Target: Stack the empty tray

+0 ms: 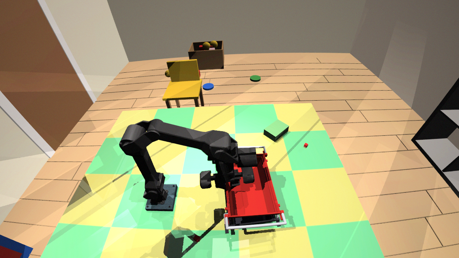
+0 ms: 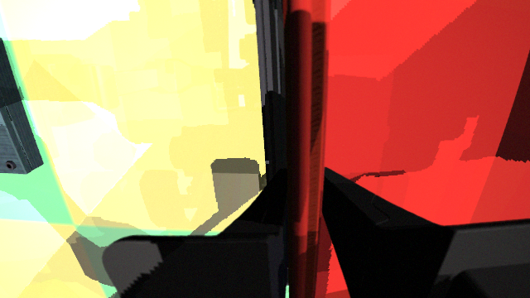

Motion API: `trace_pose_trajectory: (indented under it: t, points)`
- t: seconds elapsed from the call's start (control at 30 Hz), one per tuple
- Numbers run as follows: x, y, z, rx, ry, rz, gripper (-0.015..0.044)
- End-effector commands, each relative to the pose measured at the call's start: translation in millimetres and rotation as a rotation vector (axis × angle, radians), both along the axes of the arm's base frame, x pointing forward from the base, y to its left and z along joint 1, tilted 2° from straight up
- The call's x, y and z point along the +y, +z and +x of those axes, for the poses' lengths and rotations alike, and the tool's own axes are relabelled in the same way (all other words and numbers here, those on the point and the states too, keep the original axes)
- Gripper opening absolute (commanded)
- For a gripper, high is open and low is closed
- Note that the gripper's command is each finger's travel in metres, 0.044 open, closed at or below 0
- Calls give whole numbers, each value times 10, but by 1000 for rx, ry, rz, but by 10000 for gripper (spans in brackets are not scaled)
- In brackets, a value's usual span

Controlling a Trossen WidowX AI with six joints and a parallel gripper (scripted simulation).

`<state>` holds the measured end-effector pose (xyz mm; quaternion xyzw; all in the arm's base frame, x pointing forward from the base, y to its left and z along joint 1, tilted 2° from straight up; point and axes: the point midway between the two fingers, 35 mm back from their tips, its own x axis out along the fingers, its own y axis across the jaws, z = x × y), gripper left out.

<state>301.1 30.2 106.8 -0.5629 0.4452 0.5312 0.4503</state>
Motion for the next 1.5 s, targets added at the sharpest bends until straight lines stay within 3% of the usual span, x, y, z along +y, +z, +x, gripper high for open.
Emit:
trace_pose_trajectory:
  t: [0.0,1.47]
  points:
    - [-11,-63,-50,32,5,-7,0]
    - [-18,-153,-67,32,5,-7,0]
